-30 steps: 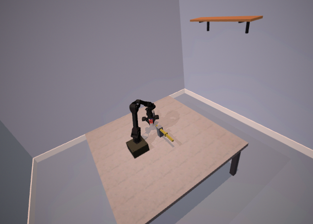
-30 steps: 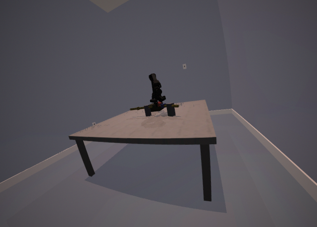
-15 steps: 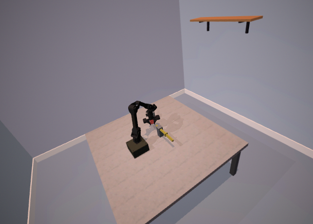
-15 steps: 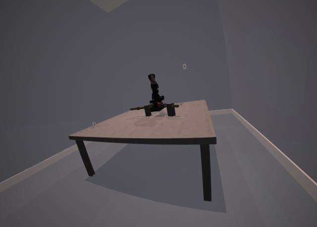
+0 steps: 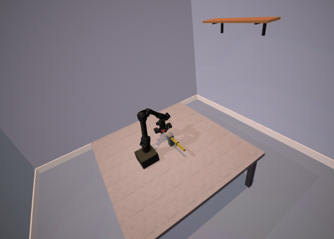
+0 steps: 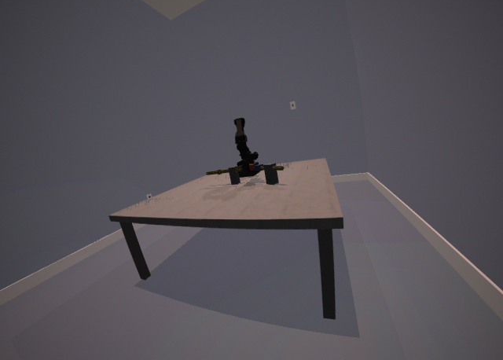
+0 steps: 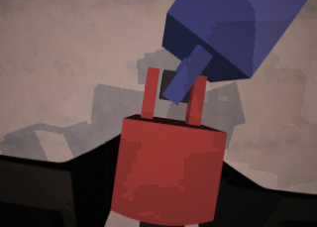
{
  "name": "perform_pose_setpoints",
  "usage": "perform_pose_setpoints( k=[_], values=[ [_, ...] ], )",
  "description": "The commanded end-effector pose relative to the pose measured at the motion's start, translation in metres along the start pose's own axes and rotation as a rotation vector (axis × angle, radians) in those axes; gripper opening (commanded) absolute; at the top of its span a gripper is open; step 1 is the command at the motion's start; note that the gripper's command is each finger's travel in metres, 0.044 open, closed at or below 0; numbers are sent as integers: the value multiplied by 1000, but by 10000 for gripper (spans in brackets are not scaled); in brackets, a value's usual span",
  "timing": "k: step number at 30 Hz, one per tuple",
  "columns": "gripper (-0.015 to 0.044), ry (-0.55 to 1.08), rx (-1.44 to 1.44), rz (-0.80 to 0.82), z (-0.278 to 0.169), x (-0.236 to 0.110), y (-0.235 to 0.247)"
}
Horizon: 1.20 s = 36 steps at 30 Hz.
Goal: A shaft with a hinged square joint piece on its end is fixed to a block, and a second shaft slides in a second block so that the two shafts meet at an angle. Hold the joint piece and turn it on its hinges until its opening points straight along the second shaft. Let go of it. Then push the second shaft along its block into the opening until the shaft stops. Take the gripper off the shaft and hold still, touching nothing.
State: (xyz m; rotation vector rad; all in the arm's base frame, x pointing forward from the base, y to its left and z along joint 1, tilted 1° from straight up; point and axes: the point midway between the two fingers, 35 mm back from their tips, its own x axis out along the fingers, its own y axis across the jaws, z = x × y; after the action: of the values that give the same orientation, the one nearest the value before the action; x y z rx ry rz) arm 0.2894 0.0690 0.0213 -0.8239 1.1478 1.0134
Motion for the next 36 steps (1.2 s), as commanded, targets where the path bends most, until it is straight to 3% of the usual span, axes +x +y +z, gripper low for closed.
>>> perform_pose_setpoints(
  k=[1,35,36],
  values=[
    [0,-28,-22,5,-1,1,-1],
    [0,-49,-41,14,-1,2,-2],
    [26,-49,-41,14,-1,2,-2]
  ],
)
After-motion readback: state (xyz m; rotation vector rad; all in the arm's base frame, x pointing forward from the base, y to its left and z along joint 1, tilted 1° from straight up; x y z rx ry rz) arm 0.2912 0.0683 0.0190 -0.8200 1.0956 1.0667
